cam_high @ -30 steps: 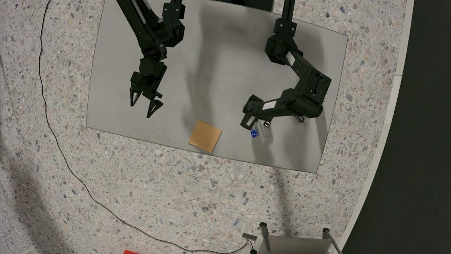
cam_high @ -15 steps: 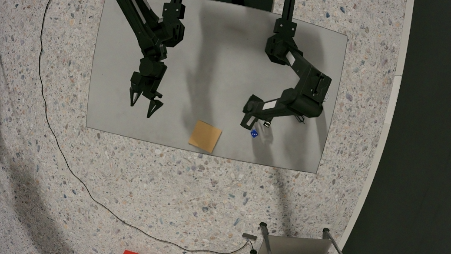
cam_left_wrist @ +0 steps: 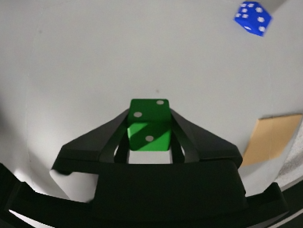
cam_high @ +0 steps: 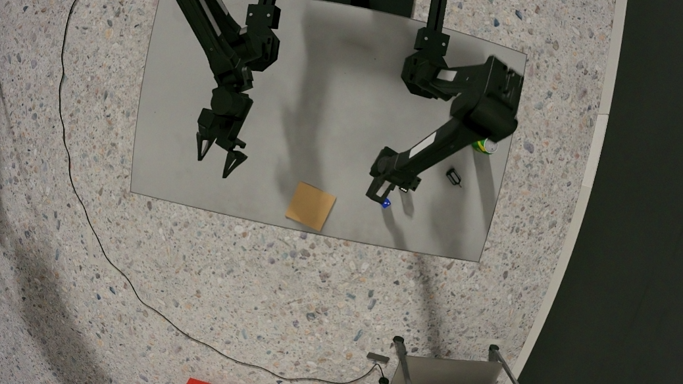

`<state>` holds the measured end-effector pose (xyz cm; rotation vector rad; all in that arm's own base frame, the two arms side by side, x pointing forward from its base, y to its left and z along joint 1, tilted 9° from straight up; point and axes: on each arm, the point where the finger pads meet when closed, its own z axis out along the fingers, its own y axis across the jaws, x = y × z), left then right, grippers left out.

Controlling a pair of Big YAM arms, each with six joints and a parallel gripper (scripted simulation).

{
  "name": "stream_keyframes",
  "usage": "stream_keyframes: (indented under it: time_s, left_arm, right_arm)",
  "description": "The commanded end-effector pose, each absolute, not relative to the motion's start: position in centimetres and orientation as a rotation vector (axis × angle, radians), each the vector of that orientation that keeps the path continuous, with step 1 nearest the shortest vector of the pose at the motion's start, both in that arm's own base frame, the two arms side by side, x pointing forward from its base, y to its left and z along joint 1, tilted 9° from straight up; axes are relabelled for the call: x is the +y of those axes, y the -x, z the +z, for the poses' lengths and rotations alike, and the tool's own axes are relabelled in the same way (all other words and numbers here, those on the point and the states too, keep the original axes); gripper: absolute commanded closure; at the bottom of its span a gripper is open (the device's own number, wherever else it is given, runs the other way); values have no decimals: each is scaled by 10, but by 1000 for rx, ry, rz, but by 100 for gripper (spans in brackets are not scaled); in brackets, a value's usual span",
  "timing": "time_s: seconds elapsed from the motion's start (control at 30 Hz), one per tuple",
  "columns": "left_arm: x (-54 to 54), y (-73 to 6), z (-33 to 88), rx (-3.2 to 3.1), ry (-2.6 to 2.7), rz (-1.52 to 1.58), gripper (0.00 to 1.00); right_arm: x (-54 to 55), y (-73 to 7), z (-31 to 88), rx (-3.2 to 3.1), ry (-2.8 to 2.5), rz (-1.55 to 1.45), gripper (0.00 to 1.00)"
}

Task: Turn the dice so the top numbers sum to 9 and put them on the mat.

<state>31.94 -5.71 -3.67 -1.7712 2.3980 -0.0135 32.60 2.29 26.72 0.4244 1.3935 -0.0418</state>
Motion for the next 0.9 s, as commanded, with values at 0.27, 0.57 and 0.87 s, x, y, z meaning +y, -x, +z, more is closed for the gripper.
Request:
stream_keyframes:
  time_s: [0.27, 0.57, 0.87]
  left_arm:
    - [-66, -318, -13, 2410, 1774, 6, 74]
    - [-74, -335, -7, 2407, 1761, -11, 74]
    - [-145, -422, 6, 2465, 1676, -7, 74]
  right_arm:
    - [23, -327, 271, 1387, -427, -38, 0]
    - [23, -327, 271, 1387, -427, -38, 0]
    - [23, -327, 271, 1387, -427, -38, 0]
